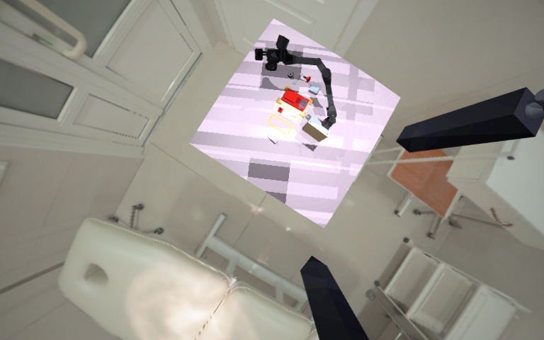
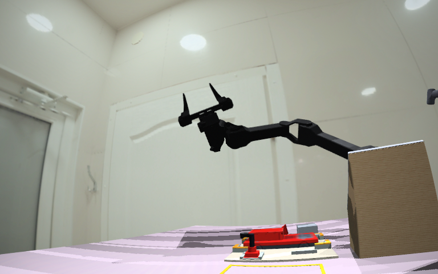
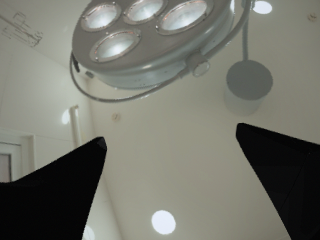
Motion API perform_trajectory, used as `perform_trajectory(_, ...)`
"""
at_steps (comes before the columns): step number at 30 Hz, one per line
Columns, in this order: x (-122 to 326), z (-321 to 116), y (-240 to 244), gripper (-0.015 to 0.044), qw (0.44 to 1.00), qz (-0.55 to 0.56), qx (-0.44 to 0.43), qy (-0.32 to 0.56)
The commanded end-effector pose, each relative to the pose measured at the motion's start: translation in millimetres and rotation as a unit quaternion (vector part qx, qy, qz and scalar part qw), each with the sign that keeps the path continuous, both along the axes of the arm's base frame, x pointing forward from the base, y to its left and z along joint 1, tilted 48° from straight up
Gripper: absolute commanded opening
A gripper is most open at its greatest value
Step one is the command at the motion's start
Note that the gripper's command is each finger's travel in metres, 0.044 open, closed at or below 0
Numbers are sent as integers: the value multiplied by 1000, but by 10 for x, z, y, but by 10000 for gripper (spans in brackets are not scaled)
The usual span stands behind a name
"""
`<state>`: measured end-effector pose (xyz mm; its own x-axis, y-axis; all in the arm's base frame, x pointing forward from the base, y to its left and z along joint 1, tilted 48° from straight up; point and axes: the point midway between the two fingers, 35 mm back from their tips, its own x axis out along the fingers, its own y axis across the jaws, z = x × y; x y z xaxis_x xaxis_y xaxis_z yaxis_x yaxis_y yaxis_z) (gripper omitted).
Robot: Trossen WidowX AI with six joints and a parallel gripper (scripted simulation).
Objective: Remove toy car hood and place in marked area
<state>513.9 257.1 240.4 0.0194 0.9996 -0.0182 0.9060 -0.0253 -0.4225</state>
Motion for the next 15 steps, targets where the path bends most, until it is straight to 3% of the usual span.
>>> perform_trajectory(1,7,-6,-1,440,1000,-3,-1,7)
perform_trajectory(8,234,-296,-78,440,959,-129,-17,253)
perform_trajectory(15,367,-726,-279,440,830,-272,-12,487)
